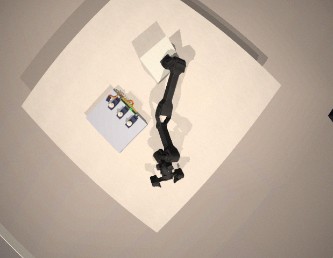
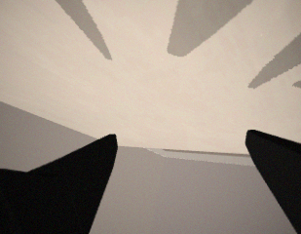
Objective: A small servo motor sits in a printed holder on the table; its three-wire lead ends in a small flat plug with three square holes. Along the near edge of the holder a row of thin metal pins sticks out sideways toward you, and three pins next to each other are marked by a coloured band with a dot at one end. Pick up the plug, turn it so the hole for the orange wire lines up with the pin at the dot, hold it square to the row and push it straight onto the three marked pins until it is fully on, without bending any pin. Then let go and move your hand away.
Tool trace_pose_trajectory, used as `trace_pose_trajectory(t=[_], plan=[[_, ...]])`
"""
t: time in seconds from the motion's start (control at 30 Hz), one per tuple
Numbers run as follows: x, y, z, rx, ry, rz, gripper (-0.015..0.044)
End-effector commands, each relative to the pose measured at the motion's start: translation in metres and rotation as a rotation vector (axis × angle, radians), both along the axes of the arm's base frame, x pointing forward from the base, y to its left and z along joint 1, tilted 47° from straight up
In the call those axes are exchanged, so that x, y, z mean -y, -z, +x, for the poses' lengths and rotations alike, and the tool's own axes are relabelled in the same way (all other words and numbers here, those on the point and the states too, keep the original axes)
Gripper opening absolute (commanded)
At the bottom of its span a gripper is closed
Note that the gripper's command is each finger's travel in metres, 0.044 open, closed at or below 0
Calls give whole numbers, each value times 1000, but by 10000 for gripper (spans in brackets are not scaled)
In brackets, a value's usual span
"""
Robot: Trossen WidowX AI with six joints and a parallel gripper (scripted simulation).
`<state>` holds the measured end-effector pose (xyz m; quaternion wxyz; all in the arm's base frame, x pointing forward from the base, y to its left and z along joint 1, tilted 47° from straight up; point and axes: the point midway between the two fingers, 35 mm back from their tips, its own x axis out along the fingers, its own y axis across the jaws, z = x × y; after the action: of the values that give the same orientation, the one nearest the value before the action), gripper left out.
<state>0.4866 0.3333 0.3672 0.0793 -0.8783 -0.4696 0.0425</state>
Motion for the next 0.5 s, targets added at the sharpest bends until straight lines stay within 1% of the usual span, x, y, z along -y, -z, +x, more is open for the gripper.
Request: trace_pose_trajectory(t=[0.0, 0.17, 0.33, 0.47], plan=[[0, -1, 0, 2, 0, 1, 374], [-7, -14, -12, 30, -15, 17, 243], [-18, -36, -33, 77, -38, 47, 115], [-25, -56, -53, 117, -59, 77, 115]])
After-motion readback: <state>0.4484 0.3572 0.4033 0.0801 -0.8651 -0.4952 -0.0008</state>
